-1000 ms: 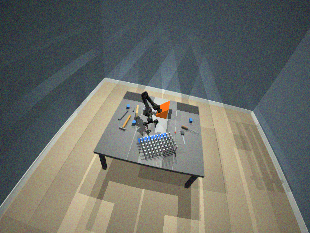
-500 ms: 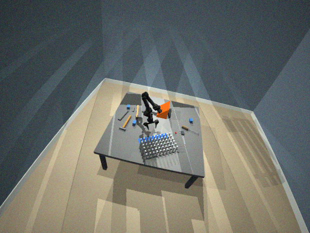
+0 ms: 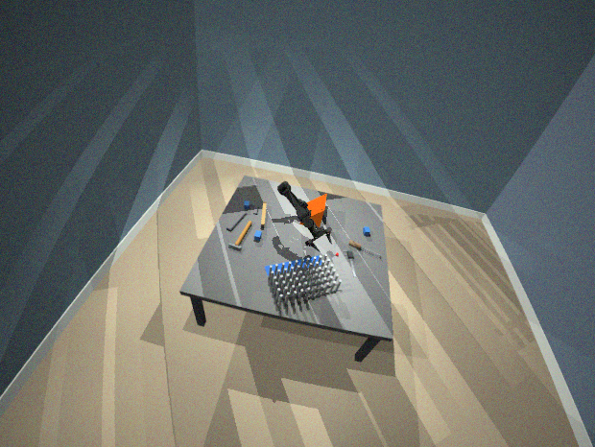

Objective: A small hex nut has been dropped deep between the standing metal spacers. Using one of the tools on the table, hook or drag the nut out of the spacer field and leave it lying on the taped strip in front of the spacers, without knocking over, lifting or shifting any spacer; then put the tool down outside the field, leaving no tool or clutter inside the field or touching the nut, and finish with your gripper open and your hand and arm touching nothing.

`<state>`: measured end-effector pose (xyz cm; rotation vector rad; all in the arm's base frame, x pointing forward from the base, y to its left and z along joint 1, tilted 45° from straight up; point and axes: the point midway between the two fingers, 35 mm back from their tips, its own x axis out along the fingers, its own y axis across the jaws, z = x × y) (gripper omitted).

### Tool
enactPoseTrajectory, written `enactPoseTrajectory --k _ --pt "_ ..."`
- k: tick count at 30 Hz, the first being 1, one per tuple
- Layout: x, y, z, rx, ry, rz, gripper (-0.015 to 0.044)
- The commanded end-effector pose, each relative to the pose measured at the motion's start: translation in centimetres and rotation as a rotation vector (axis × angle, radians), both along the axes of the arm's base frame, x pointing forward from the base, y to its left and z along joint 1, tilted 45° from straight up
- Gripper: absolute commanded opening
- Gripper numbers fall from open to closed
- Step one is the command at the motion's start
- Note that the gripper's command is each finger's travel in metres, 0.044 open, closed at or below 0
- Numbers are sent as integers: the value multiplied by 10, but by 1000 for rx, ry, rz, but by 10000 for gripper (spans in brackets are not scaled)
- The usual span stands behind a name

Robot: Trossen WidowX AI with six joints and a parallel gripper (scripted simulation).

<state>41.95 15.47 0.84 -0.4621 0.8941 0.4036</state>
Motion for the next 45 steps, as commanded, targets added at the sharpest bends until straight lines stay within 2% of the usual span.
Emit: enactPoseTrajectory --k 1,12,25,32,37,45 --pt "-19 40 -30 -55 113 84 440" --pt "-117 144 -125 -317 397 298 440" --pt "-240 180 -203 -686 532 478 440" --pt "-242 179 -206 -691 533 479 440" --pt "-247 144 -249 -692 533 479 440" --pt "-247 142 -251 -692 533 479 440"
